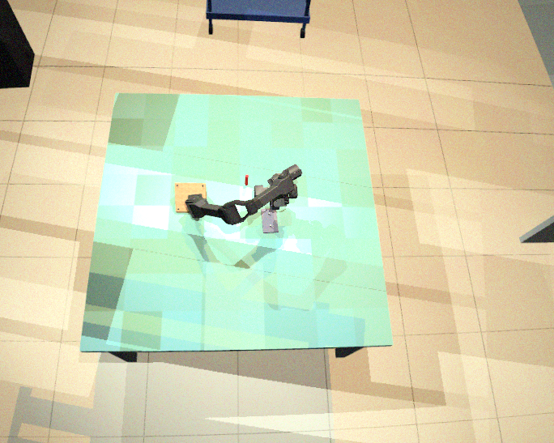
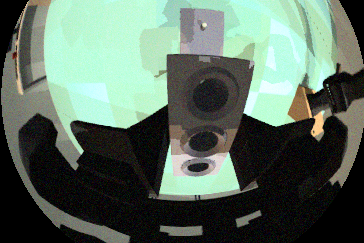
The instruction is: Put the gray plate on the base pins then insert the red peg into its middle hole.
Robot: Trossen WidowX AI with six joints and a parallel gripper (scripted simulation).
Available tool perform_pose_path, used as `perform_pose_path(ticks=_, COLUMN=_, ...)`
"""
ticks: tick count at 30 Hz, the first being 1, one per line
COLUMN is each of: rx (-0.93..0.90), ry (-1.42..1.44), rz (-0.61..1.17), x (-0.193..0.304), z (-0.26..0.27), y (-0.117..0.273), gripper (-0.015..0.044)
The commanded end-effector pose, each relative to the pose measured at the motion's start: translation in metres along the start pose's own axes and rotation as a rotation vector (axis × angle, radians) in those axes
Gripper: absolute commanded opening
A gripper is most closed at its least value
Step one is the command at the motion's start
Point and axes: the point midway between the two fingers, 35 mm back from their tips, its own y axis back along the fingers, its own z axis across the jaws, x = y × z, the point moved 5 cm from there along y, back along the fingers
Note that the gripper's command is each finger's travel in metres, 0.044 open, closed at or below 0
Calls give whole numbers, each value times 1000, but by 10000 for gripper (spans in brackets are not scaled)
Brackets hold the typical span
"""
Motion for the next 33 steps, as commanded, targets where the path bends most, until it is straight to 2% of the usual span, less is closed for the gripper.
perform_pose_path(ticks=1, rx=-7, ry=6, rz=-4, x=-12, z=-2, y=-5, gripper=0)
perform_pose_path(ticks=19, rx=-2, ry=22, rz=-21, x=-59, z=-17, y=-33, gripper=0)
perform_pose_path(ticks=33, rx=-2, ry=23, rz=-22, x=-61, z=-17, y=-34, gripper=0)
